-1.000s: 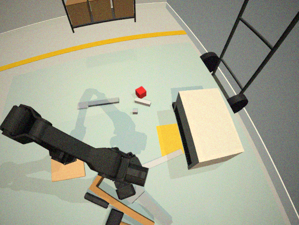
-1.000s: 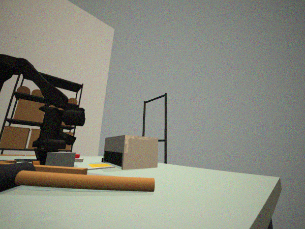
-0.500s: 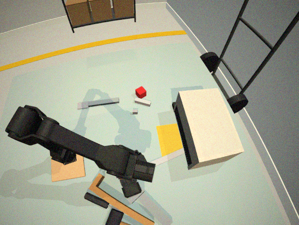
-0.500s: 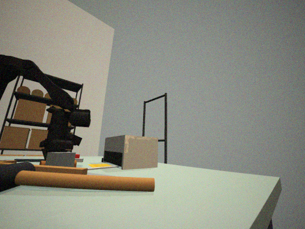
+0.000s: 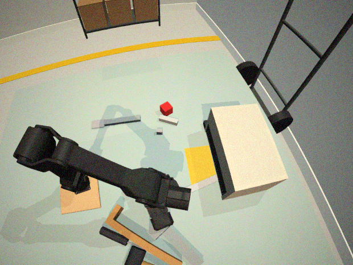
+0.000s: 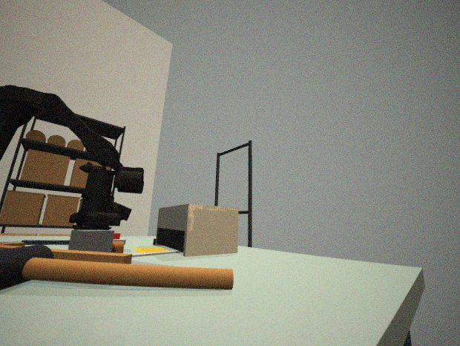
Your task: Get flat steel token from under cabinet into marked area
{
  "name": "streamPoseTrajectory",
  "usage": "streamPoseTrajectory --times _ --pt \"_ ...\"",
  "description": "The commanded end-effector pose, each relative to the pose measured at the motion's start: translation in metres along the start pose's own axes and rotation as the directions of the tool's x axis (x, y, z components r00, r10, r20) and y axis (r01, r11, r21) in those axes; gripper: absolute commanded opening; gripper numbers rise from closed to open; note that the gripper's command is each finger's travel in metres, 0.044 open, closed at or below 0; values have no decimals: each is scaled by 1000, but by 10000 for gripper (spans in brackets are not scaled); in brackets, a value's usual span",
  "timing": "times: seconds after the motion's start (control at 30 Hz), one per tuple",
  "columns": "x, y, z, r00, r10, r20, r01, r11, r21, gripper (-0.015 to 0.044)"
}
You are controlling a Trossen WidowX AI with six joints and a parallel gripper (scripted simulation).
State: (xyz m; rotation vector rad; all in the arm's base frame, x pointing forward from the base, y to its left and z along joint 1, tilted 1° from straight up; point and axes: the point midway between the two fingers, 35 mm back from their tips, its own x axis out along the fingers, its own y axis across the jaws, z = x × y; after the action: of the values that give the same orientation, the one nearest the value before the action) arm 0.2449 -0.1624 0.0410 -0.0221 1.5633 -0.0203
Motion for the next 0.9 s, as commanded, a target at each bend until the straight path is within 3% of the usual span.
streamPoseTrajectory --times 0.0,0.87 --pt "-1 0 8 1000 -3 6 3 1000 3 0" --pt "-1 -2 40 1000 -3 8 3 1000 3 0"
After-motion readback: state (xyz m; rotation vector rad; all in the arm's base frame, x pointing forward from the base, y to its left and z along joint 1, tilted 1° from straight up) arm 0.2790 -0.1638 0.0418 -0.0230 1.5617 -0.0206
